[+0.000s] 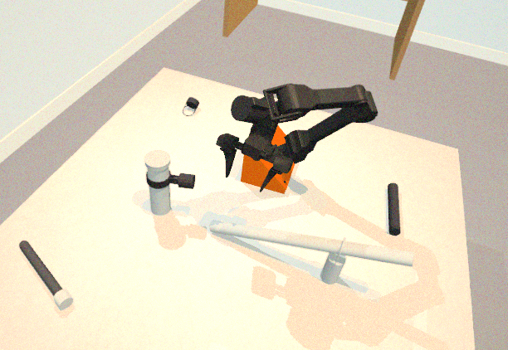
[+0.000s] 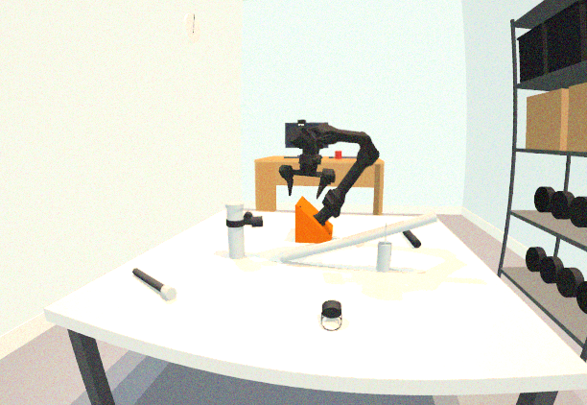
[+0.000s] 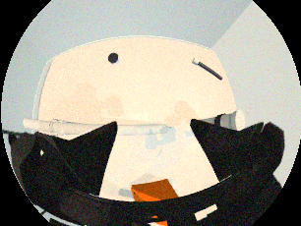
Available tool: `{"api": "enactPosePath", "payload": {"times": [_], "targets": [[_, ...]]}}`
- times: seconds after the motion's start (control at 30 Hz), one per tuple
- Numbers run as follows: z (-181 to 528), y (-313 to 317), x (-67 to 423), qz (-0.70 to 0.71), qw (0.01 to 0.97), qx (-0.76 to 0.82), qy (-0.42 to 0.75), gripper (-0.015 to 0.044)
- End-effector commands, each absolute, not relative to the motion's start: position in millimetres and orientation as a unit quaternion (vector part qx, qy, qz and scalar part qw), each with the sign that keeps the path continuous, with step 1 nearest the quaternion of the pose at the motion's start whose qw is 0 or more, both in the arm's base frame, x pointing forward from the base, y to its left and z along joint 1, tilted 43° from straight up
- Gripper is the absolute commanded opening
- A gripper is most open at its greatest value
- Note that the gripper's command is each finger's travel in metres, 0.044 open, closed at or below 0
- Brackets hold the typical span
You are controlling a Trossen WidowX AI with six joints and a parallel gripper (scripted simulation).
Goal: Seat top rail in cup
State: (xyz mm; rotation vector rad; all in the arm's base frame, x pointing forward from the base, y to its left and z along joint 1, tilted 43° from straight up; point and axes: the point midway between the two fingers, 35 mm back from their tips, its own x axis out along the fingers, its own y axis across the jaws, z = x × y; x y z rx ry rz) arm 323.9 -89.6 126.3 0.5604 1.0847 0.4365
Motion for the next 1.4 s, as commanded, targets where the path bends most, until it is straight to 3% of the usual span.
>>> {"api": "enactPosePath", "payload": {"times": [0.0,0.17,0.33,0.73,1.2,1.37], "targets": [[122,-96,315,0.215,0.782,0.289,0.508,0.044],[116,-102,315,0.233,0.791,0.261,0.502,0.044],[96,-126,314,0.318,0.817,0.135,0.462,0.044],[33,-186,296,0.507,0.795,-0.209,0.258,0.044],[-9,-214,275,0.561,0.714,-0.411,0.077,0.044],[-9,-215,275,0.562,0.712,-0.415,0.073,0.044]]}}
